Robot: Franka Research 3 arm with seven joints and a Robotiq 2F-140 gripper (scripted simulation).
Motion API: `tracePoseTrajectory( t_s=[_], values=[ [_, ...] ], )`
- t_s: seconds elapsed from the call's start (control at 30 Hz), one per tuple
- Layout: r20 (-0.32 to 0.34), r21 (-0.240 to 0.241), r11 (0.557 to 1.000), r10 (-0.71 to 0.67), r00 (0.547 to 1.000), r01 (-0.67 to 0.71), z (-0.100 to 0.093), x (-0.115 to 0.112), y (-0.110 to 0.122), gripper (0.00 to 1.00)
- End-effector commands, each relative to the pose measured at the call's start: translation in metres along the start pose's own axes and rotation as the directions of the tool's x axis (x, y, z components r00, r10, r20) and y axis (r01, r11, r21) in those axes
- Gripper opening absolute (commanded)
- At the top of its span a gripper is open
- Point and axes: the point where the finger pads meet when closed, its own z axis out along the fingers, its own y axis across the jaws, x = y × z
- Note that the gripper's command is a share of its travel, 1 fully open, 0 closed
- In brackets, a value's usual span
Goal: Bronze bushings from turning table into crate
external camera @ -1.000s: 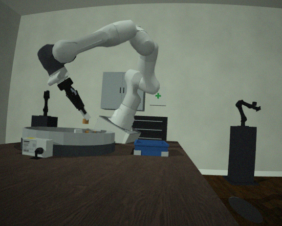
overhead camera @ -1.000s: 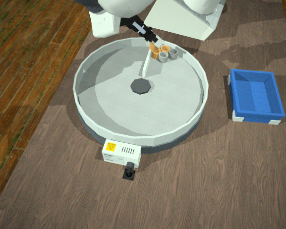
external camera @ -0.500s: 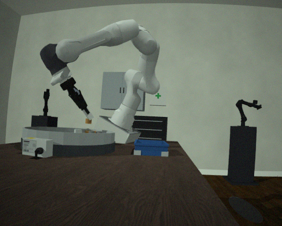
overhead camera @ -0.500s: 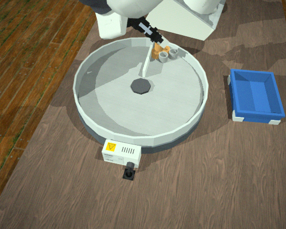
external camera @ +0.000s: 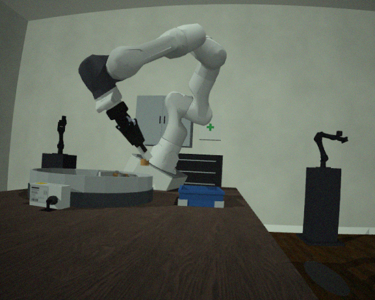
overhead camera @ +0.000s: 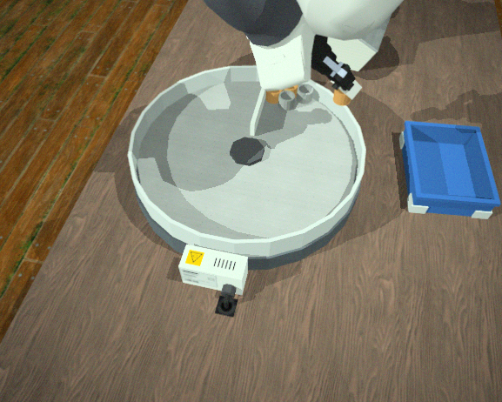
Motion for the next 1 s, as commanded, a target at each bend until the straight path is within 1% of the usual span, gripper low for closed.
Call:
tracePoseTrajectory(
  t_s=[0.0,0.03,0.3,0.43,0.53,0.6,0.7,0.8,0.97],
  values=[
    [-0.023,0.000,0.997,0.077,0.997,-0.077,0.009,-0.007,-0.026,0.00],
    [-0.023,0.000,0.997,0.077,0.997,-0.077,0.009,-0.007,-0.026,0.00],
    [-0.023,0.000,0.997,0.077,0.997,-0.077,0.045,-0.044,-0.104,0.00],
    [-0.023,0.000,0.997,0.077,0.997,-0.077,0.060,-0.060,-0.138,0.00],
    [-0.023,0.000,0.997,0.077,0.997,-0.077,0.070,-0.070,-0.159,0.00],
    [-0.023,0.000,0.997,0.077,0.997,-0.077,0.070,-0.070,-0.159,0.00],
    [-0.023,0.000,0.997,0.077,0.997,-0.077,0.077,-0.077,-0.174,0.00],
    [-0.023,0.000,0.997,0.077,0.997,-0.077,0.082,-0.082,-0.185,0.00],
    [-0.023,0.000,0.997,0.077,0.997,-0.077,0.084,-0.084,-0.189,0.00]
  ],
)
